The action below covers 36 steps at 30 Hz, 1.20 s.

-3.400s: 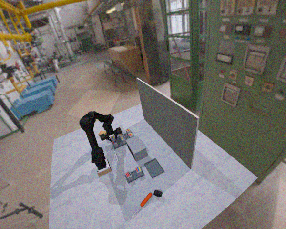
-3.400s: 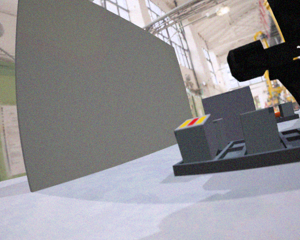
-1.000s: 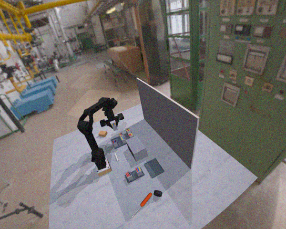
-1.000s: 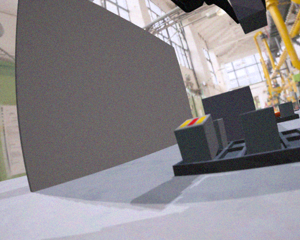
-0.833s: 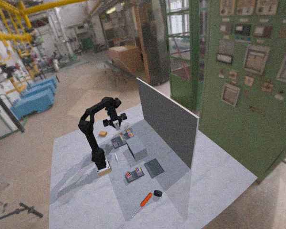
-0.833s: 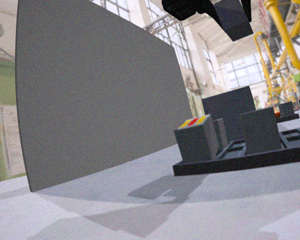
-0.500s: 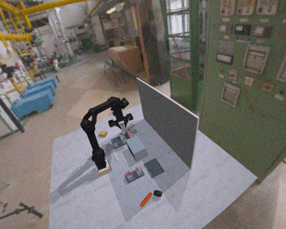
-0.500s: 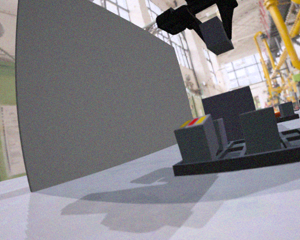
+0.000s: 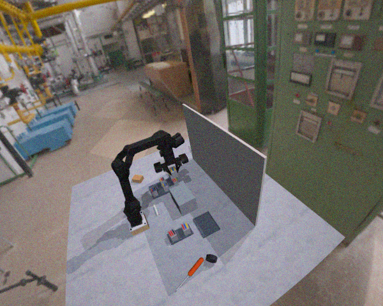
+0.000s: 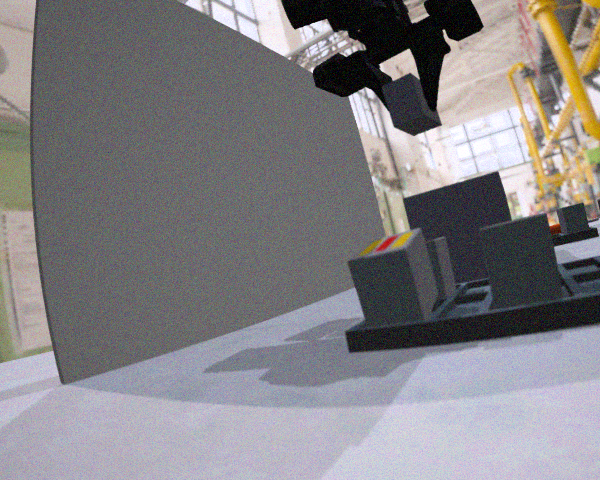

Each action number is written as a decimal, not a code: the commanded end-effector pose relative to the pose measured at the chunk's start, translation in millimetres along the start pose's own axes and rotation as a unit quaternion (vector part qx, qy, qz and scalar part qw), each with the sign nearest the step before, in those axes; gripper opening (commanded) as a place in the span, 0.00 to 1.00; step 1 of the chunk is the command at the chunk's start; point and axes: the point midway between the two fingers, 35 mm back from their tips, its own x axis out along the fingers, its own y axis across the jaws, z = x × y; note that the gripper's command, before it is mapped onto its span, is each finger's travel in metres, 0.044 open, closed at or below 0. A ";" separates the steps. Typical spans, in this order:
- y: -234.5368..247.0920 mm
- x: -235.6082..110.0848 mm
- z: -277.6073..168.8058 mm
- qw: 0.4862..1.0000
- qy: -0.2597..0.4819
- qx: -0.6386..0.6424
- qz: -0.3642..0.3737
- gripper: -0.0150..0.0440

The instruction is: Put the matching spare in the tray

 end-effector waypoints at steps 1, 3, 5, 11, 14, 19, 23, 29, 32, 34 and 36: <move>-13.7 -3.0 -14.6 1.000 -0.001 0.005 -0.008 0.25; -20.3 -3.7 -24.5 1.000 0.000 0.010 -0.011 0.25; -26.5 -4.4 -34.6 1.000 0.001 0.014 -0.013 0.25; -42.6 -6.2 -65.6 1.000 0.006 0.023 -0.019 0.25; -48.8 -6.7 -80.3 1.000 0.009 0.023 -0.020 0.25; -58.4 -6.6 -107.5 1.000 0.012 0.013 -0.017 0.25; -64.5 -6.5 -130.6 1.000 0.014 0.005 -0.014 0.25; -70.5 -6.2 -166.4 1.000 0.017 -0.006 -0.011 0.25; -72.1 -6.1 -184.8 1.000 0.018 -0.012 -0.009 0.25; -72.6 -5.9 -197.3 1.000 0.019 -0.016 -0.007 0.25; -72.6 -5.8 -209.7 1.000 0.019 -0.020 -0.006 0.25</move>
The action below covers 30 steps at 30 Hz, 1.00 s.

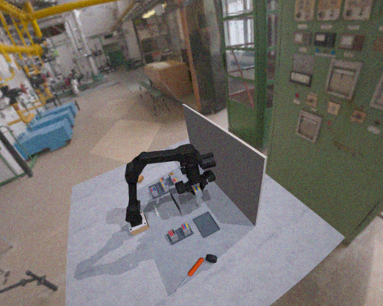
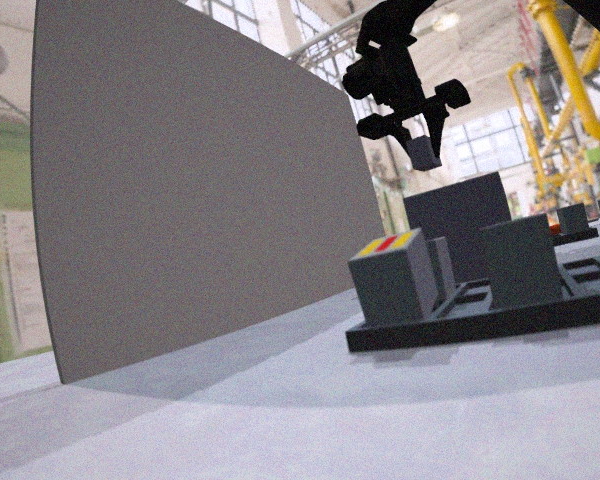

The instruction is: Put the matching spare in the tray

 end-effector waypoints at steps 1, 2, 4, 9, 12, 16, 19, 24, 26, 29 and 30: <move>-0.6 -1.0 -20.7 1.000 0.000 -0.008 -0.001 0.25; -0.2 -0.7 -26.9 1.000 0.000 -0.010 -0.001 0.25; 1.0 0.0 -39.5 1.000 0.000 -0.014 0.001 0.25; 6.1 1.6 -71.1 1.000 0.001 -0.023 0.004 0.25; 8.1 2.1 -80.3 1.000 0.001 -0.026 0.005 0.25; 8.1 3.2 -80.9 1.000 0.001 -0.026 0.005 0.25; 7.6 5.6 -81.1 1.000 0.001 -0.026 0.005 0.25; 6.7 9.6 -81.5 1.000 0.001 -0.026 0.005 0.25; 6.4 11.2 -81.7 1.000 0.001 -0.026 0.005 0.25; 5.9 13.6 -81.9 1.000 0.001 -0.026 0.005 0.25; 5.8 14.4 -82.0 1.000 0.001 -0.026 0.005 0.25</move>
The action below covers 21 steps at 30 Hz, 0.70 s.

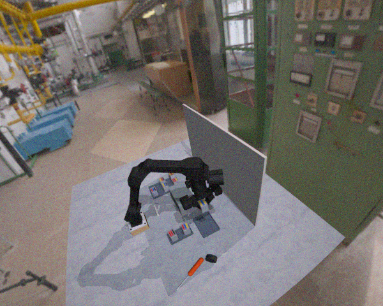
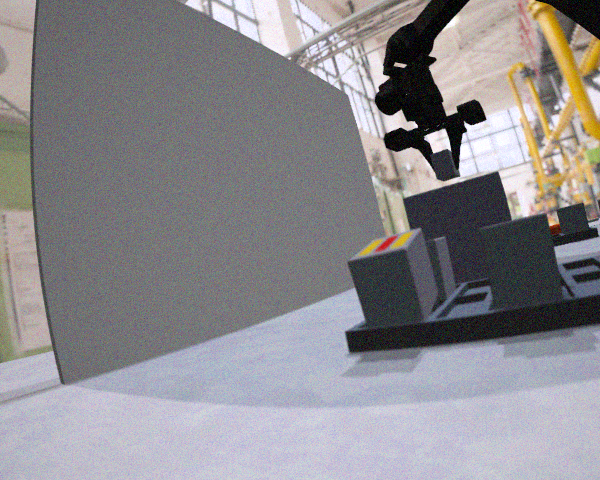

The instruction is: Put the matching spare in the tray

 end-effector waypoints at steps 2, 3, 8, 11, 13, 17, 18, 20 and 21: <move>-0.9 4.2 0.2 1.000 -0.002 -0.003 -0.001 0.25; -1.1 5.0 0.2 1.000 -0.002 -0.003 -0.001 0.25; -1.8 9.0 -0.2 1.000 -0.002 -0.003 -0.001 0.25; -2.2 11.4 -0.4 1.000 -0.002 -0.003 -0.001 0.25; -2.5 13.0 -0.5 1.000 -0.002 -0.003 -0.001 0.25; -3.0 16.2 -0.7 1.000 -0.002 -0.003 -0.001 0.25; -3.1 17.0 -0.8 1.000 -0.002 -0.003 -0.001 0.25; -3.3 18.6 -0.9 1.000 -0.002 -0.003 -0.001 0.25; -3.4 19.4 -1.0 1.000 -0.002 -0.003 -0.001 0.25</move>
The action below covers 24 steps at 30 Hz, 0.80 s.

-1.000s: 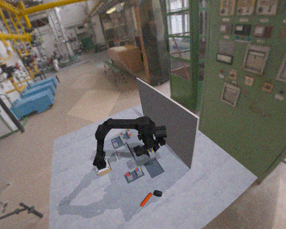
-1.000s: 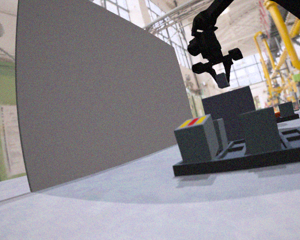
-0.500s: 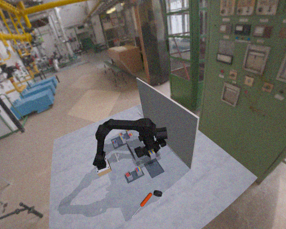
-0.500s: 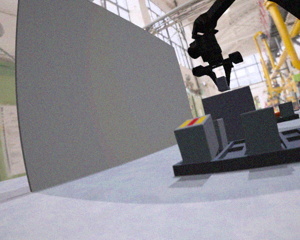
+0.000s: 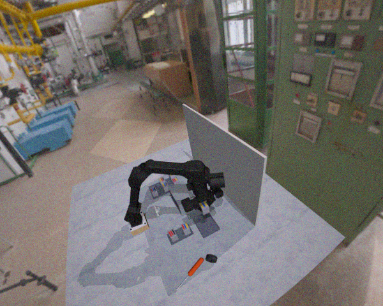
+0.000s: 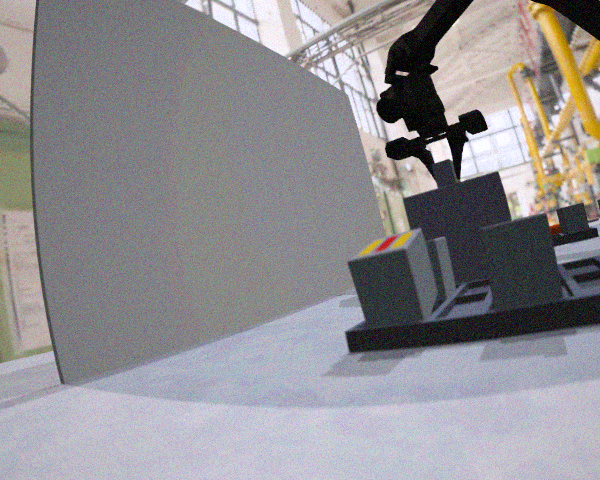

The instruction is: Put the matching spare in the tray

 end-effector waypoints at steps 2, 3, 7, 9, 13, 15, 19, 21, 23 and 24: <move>-0.7 4.3 0.3 1.000 -0.002 -0.003 -0.001 0.25; -0.8 5.1 0.3 1.000 -0.002 -0.003 -0.001 0.25; -1.2 8.3 0.1 1.000 -0.002 -0.003 -0.001 0.25; -1.4 9.9 0.0 1.000 -0.002 -0.003 -0.001 0.25; -1.7 13.1 -0.2 1.000 -0.002 -0.003 -0.001 0.25; -1.9 14.7 -0.2 1.000 -0.002 -0.003 -0.001 0.25; -2.2 18.0 -0.4 1.000 -0.002 -0.003 -0.001 0.25; -2.4 19.6 -0.5 1.000 -0.002 -0.003 -0.001 0.25; -2.5 21.2 -0.5 1.000 -0.002 -0.003 -0.001 0.25; -2.6 22.0 -0.6 1.000 -0.002 -0.003 -0.001 0.25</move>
